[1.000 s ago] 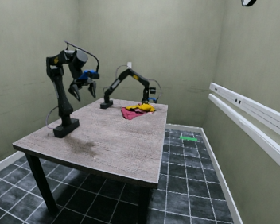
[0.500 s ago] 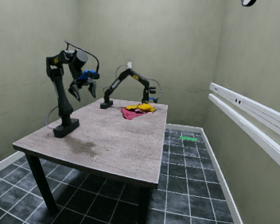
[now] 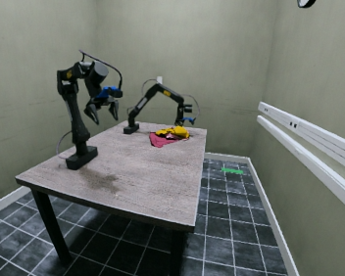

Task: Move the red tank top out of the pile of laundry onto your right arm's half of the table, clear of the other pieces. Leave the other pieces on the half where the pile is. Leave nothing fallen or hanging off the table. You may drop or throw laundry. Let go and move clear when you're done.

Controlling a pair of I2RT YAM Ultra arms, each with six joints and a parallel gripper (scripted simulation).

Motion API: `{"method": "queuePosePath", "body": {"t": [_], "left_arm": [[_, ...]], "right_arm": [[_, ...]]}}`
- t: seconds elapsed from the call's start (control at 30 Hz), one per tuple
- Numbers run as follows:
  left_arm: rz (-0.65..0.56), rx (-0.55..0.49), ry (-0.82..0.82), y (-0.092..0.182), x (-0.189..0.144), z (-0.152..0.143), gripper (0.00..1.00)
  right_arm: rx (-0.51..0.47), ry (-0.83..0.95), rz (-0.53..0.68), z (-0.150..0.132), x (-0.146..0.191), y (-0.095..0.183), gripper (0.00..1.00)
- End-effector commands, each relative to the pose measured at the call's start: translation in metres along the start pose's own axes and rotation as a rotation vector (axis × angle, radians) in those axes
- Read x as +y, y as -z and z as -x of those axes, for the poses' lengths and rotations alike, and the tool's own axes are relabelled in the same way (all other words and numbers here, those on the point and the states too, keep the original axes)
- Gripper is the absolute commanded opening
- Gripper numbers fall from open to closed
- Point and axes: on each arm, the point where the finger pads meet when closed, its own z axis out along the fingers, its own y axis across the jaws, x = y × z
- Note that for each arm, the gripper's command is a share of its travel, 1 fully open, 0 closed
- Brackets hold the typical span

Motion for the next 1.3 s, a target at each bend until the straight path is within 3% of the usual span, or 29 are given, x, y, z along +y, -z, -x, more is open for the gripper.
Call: {"method": "queuePosePath", "body": {"t": [0.0, 0.33, 0.47, 0.63, 1.27], "left_arm": [[0.01, -0.059, -0.014, 0.04, -0.002, 0.007, 0.92], [0.004, -0.06, -0.011, 0.076, -0.002, 0.006, 0.92], [0.001, -0.029, -0.011, 0.068, -0.002, 0.005, 0.92], [0.001, -0.044, -0.01, 0.093, -0.002, 0.004, 0.92], [-0.013, 0.014, -0.005, 0.076, -0.001, 0.001, 0.92]], "right_arm": [[-0.099, 0.006, 0.006, 0.022, 0.001, 0.021, 0.92], [-0.099, 0.006, 0.006, 0.022, 0.001, 0.021, 0.92], [-0.099, 0.006, 0.006, 0.022, 0.001, 0.021, 0.92], [-0.099, 0.006, 0.006, 0.022, 0.001, 0.021, 0.92], [-0.099, 0.006, 0.006, 0.022, 0.001, 0.021, 0.92]]}}
